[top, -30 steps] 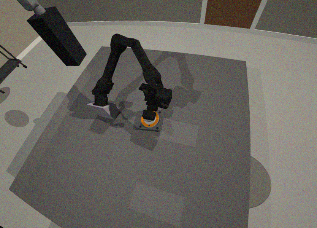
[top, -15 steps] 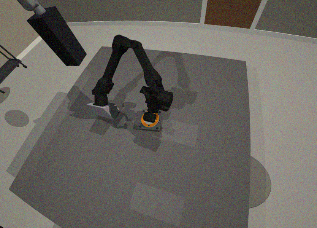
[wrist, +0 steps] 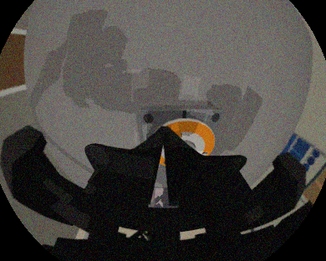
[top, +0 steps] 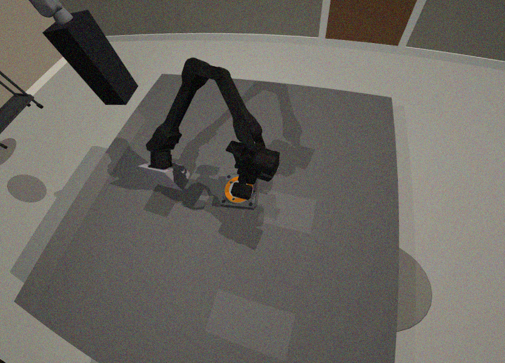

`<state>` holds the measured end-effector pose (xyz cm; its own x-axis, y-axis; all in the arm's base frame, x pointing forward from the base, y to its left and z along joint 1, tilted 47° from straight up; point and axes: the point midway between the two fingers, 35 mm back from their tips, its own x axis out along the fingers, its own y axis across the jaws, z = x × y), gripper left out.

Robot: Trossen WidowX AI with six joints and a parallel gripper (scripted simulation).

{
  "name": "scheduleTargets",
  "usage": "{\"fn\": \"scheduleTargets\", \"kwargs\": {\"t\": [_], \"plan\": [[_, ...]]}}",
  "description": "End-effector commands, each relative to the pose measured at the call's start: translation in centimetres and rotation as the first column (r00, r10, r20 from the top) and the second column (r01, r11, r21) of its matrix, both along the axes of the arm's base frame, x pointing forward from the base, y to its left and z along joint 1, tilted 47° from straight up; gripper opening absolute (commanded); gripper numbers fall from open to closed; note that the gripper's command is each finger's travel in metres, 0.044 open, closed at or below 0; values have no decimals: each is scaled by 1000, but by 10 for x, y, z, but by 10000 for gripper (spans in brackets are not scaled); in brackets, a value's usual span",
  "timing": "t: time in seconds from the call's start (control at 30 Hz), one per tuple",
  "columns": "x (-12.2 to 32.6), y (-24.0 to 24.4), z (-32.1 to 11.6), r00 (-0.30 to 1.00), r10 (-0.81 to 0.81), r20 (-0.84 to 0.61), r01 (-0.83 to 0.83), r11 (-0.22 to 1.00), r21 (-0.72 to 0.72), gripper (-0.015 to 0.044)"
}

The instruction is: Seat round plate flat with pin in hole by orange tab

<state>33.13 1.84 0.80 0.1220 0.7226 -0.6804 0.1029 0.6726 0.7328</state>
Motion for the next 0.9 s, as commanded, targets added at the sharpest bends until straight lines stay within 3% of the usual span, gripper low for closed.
{"fn": "scheduleTargets", "kwargs": {"t": [0.0, 0.63, 0.87], "plan": [[3, -4, -2, 1000, 0, 2, 0, 1000, -5, 0], [8, -12, -10, 1000, 0, 3, 0, 1000, -5, 0], [3, -33, 10, 1000, -1, 2, 1, 1000, -8, 0]]}}
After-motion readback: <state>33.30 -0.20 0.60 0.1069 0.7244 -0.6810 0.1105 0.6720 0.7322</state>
